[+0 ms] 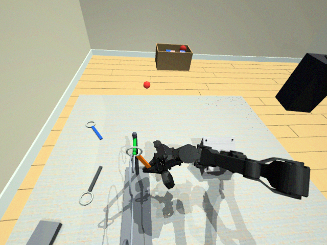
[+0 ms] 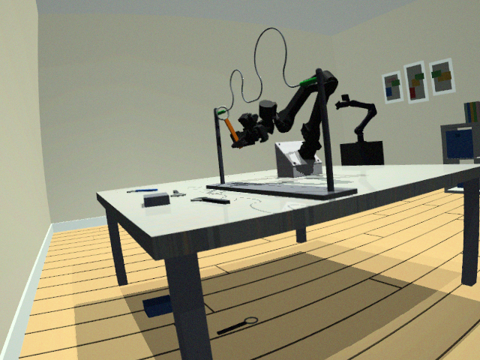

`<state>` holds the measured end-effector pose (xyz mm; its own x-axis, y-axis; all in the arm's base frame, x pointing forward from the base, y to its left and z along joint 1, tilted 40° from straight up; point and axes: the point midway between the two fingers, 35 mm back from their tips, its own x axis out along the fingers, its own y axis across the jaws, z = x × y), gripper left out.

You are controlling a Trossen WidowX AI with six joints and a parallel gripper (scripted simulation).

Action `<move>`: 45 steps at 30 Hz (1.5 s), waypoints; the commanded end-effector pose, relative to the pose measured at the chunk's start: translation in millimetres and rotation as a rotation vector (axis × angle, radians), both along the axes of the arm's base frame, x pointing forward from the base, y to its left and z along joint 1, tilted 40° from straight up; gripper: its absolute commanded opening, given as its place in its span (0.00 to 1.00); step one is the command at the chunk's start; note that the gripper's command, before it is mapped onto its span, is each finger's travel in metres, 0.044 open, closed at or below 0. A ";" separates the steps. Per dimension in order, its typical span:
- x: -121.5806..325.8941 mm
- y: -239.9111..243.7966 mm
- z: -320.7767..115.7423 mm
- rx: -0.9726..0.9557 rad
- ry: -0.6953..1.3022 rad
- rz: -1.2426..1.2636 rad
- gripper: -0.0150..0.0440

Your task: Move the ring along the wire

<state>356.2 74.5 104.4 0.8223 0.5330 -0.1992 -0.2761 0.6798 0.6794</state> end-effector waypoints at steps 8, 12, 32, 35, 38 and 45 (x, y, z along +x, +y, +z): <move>-1.4 6.0 -9.4 -0.002 0.003 -0.003 0.00; -1.4 6.0 -9.4 -0.002 0.003 -0.003 0.00; -1.4 6.2 -8.9 -0.005 0.000 0.001 0.31; -1.4 6.2 -8.9 -0.005 0.000 0.001 0.44; -3.8 4.2 -8.0 -0.005 0.001 0.001 0.53; -19.6 -7.5 -3.4 -0.005 0.003 -0.001 0.53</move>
